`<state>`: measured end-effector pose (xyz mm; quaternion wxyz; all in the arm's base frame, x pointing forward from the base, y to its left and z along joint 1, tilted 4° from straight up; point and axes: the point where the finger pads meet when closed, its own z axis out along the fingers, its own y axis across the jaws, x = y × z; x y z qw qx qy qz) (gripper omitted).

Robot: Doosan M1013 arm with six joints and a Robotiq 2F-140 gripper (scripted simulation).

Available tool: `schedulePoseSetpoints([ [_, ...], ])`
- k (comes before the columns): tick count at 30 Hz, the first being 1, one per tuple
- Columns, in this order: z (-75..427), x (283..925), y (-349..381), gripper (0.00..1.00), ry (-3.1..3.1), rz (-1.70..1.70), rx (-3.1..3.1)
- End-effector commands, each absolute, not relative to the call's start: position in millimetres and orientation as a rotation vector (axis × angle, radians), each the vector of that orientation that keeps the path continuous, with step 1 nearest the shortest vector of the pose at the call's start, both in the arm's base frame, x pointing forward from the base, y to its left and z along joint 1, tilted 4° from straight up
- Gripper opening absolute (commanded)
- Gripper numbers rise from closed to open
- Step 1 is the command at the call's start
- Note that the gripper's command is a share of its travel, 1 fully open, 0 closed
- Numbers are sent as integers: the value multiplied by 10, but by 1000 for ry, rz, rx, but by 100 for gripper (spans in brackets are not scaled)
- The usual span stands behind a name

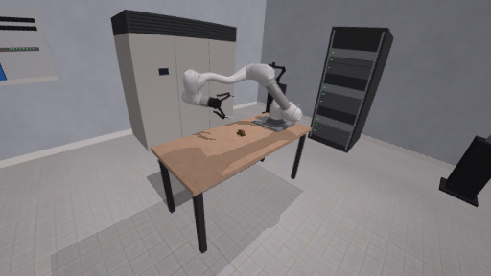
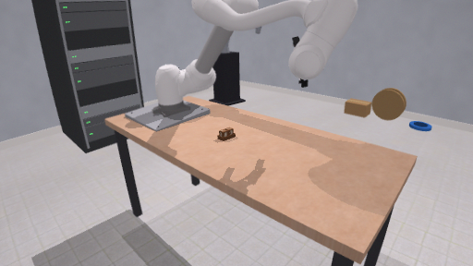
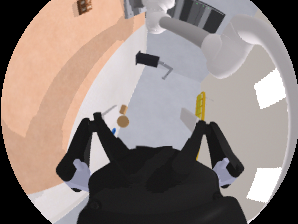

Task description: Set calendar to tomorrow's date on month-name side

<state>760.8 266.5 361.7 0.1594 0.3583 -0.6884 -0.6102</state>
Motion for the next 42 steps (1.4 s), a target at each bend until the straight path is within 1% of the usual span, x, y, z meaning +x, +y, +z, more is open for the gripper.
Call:
schedulePoseSetpoints([
  [1,3620,7607,2665,100,-1967,-1744,1024],
  [20,3590,7581,2672,100,-1990,-1731,1029],
  [27,3168,7213,2612,100,-2240,-1524,1130],
  [32,2842,6922,2417,100,-2380,-1333,1246],
  [35,2831,6913,2409,100,-2384,-1326,1251],
  [36,2645,6736,2244,100,-2444,-1199,1334],
  [42,2359,6440,1907,100,-2508,-969,1492],
])
